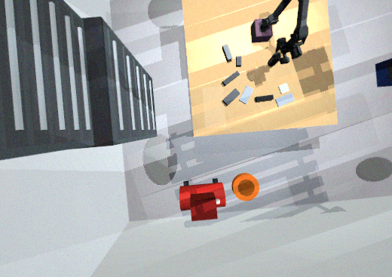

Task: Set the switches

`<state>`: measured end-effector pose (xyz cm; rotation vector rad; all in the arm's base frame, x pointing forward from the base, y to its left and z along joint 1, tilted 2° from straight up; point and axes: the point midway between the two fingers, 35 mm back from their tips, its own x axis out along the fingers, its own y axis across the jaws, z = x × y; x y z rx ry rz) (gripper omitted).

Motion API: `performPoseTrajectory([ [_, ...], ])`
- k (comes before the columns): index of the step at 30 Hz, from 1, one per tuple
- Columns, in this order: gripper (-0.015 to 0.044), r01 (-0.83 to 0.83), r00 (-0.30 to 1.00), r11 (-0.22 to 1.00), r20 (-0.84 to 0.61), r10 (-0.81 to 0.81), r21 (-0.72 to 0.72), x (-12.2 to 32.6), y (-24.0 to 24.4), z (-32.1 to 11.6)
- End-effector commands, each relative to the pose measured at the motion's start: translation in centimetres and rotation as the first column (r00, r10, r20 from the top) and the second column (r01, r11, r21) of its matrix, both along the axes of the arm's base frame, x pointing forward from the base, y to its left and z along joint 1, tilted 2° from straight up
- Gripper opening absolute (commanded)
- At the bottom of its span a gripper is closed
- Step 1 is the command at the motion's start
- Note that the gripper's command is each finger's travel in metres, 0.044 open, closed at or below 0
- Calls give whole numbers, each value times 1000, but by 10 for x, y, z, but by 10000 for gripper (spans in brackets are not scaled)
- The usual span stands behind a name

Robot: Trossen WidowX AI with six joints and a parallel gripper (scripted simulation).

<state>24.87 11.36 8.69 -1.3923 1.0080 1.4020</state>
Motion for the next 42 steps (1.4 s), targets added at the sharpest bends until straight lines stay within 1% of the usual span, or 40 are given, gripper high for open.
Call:
performPoseTrajectory([
  [1,338,-2,1000,1000,-4,2,-9,0,-4,-4],
  [42,338,-2,1000,1000,-4,2,-11,9,-35,-14],
])
